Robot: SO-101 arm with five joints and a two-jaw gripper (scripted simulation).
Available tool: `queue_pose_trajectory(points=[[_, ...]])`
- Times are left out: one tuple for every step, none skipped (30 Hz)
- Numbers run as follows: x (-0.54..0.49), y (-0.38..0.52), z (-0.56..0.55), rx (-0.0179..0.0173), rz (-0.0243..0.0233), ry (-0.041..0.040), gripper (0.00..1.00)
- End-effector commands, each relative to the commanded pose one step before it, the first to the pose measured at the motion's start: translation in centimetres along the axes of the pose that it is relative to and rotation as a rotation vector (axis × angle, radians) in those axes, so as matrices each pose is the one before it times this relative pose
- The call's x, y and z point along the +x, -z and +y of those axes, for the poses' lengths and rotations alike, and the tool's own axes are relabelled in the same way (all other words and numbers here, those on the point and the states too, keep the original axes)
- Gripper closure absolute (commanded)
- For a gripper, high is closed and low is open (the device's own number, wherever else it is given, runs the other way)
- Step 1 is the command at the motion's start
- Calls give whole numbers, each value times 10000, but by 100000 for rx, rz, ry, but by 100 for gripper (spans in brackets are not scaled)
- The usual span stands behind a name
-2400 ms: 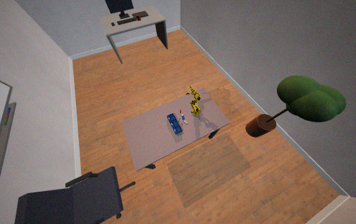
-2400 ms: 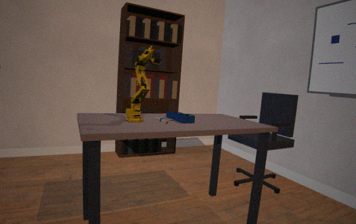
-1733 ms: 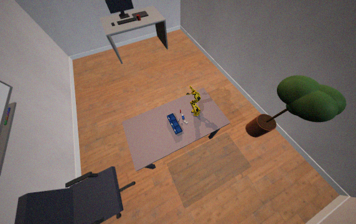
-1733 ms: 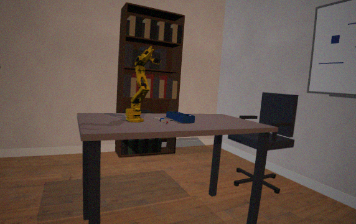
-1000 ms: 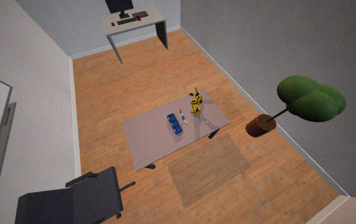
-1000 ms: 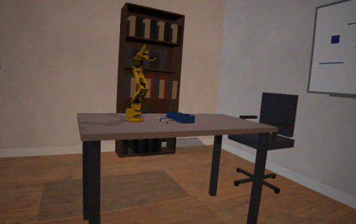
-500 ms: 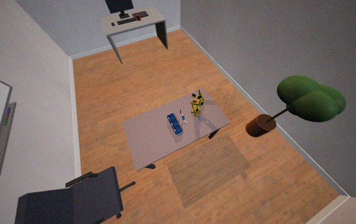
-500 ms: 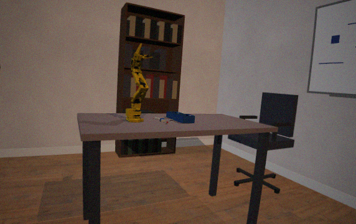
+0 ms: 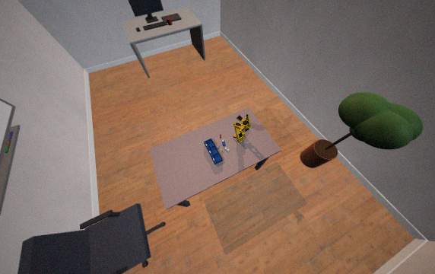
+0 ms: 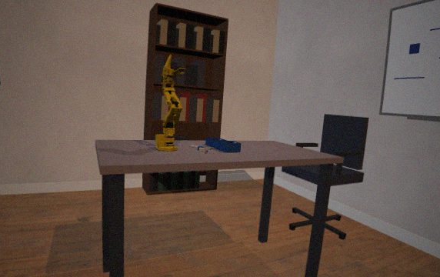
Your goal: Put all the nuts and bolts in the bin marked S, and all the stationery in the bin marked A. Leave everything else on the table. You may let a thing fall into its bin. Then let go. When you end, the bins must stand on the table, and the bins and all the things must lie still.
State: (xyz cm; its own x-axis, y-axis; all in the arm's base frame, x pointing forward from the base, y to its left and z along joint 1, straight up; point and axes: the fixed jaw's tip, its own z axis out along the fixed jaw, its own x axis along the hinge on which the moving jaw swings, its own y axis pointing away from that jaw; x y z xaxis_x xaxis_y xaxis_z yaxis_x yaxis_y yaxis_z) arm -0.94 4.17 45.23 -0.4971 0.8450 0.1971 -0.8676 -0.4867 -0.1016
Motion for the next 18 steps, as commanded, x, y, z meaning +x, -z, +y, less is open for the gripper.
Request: queue_pose_trajectory(points=[[9043, 3361, -8608, 2169, 5542, 7155, 0], [3197, 1033, -2190, 609, 1703, 1857, 0], [3248, 971, -2131, 609, 1703, 1857, 0], [3303, 897, -2076, 609, 1703, 1857, 0], [3356, 833, -2019, 609, 1703, 1857, 0], [3414, 762, -1966, 607, 1702, 1860, 0], [3454, 688, -1902, 609, 1703, 1857, 0], [3501, 623, -1841, 609, 1703, 1857, 0], [3543, 546, -1779, 610, 1700, 1857, 0], [3593, 479, -1721, 609, 1703, 1857, 0], [3623, 403, -1652, 609, 1703, 1857, 0], [0, 0, 0, 0, 0, 0, 0], [0, 0, 0, 0, 0, 0, 0], [-3073, 1966, 1206, -456, -1253, -2252, 0], [2826, 998, -2360, 581, 1574, 1857, 0], [2885, 946, -2313, 578, 1577, 1860, 0], [2942, 886, -2264, 578, 1574, 1857, 0], [2991, 827, -2208, 581, 1574, 1860, 0]])
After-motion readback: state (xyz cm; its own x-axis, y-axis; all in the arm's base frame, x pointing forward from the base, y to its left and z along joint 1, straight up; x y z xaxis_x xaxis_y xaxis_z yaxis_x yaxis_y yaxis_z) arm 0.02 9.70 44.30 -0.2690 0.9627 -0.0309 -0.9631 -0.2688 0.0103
